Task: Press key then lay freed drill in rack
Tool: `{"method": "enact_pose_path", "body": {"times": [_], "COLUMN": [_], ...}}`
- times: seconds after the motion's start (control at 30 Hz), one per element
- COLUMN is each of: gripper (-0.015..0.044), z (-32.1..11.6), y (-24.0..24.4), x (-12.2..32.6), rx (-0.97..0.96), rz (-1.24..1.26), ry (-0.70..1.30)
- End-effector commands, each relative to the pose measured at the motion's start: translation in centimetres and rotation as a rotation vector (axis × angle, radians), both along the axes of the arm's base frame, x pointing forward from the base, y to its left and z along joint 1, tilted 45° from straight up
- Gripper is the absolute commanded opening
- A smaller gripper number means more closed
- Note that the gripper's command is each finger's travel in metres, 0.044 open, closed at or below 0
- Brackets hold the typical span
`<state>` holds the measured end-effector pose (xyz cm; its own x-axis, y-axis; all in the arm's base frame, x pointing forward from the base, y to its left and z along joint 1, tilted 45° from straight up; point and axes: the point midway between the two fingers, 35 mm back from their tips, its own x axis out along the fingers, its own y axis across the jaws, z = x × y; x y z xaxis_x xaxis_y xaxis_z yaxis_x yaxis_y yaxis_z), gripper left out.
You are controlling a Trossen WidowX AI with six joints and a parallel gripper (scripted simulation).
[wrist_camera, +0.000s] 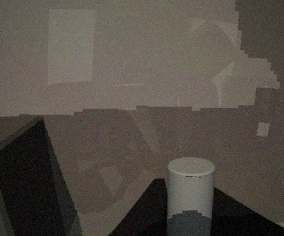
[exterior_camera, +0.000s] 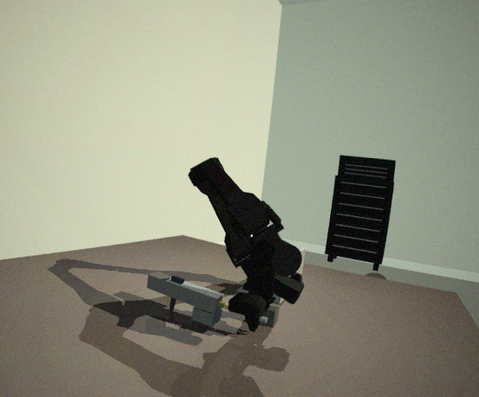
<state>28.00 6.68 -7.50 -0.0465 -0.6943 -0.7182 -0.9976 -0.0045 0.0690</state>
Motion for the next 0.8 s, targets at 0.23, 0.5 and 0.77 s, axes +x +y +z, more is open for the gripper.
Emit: {"method": "enact_pose_path", "body": {"times": [0.23, 0.5, 0.77], "gripper": [0.0, 0.0, 0.0], "z": [-1.1, -2.0, -2.1], "y": [1.3, 2.2, 2.5], "x": [-0.1, -0.2, -0.2], "rx": [0.003, 0.004, 0.004], "rz": [-0.001, -0.001, -0.001], "ry": [-0.003, -0.003, -0.003]}}
